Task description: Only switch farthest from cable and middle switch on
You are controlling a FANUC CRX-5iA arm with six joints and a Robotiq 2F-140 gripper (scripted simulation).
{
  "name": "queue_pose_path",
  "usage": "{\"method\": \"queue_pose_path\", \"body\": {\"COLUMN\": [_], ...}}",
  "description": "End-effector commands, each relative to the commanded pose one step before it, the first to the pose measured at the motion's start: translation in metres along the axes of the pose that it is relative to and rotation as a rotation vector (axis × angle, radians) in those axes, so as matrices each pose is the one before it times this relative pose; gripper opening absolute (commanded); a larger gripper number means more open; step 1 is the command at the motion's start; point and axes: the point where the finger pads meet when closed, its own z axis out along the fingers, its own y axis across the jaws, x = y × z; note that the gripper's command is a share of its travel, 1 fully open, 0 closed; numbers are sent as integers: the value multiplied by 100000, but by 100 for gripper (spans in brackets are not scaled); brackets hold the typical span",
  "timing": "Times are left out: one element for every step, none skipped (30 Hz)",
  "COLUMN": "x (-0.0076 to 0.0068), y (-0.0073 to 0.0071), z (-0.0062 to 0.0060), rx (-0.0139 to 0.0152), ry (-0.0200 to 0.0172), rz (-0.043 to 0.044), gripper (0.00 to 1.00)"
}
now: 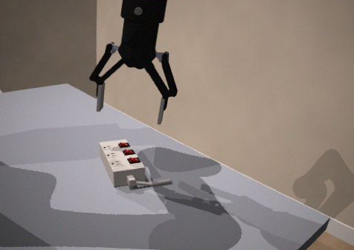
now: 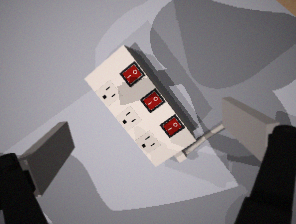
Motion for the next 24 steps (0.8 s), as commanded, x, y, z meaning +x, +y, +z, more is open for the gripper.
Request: {"method": "queue_pose_path", "body": {"x": [-4, -8, -14, -16, -17, -18, -20, -21, -22, -23, -24, -24, -24, -24, -24, -23, 0, 0, -22, -22, -20, -19, -17, -16], "y": [-81, -33, -31, -30, -29, -28, -27, -25, -23, -21, -19, -17, -15, -13, -11, -9, 0, 0, -7, -3, -2, -1, 0, 1], "z": [273, 92, 90, 88, 85, 83, 80, 77, 74, 71, 68, 65, 61, 58, 54, 51, 0, 0, 47, 44, 40, 37, 33, 30], "rx": [-4132, 617, 357, 341, 350, 380, 397, 409, 416, 419, 421, 422, 420, 418, 413, 407, 0, 0, 840, 324, 308, 322, 317, 301], "ry": [-621, 880, 294, 285, 319, 325, 315, 296, 280, 269, 256, 244, 232, 220, 209, 198, 0, 0, 574, 104, 123, 144, 143, 139], "rz": [16727, 15942, 4112, 4064, 4919, 5545, 5555, 5508, 5505, 5512, 5516, 5518, 5519, 5519, 5518, 5515, 0, 0, 15957, 4084, 4032, 4876, 5478, 5471], "gripper": [100, 100, 100, 100, 100, 100, 100, 100, 100, 100, 100, 100, 100, 100, 100, 100, 100, 100, 100, 100, 100, 100, 100, 100]}}
